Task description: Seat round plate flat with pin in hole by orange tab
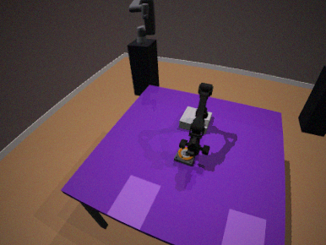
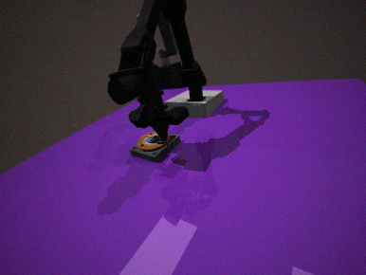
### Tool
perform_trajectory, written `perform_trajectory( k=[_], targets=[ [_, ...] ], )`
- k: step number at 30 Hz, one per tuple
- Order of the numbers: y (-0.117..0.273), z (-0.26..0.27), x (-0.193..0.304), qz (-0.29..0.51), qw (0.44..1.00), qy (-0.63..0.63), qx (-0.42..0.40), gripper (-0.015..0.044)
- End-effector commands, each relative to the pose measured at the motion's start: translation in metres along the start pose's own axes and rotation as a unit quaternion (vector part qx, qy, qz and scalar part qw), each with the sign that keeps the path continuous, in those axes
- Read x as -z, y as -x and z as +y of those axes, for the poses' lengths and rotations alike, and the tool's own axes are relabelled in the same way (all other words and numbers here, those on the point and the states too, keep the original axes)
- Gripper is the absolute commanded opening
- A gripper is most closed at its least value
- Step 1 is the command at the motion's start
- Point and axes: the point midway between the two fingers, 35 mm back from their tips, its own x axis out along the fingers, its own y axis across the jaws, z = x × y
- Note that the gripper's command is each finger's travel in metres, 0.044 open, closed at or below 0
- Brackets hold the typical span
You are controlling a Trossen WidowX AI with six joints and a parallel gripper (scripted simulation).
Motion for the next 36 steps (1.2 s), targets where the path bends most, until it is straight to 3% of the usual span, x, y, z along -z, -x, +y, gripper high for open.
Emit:
perform_trajectory(
  k=[1, 36],
  targets=[
    [0.000, -0.001, 0.005, 0.000, 1.000, 0.001, 0.002, 0.0000],
    [-0.001, -0.017, 0.040, 0.001, 1.000, 0.001, 0.002, 0.0000]
  ],
)
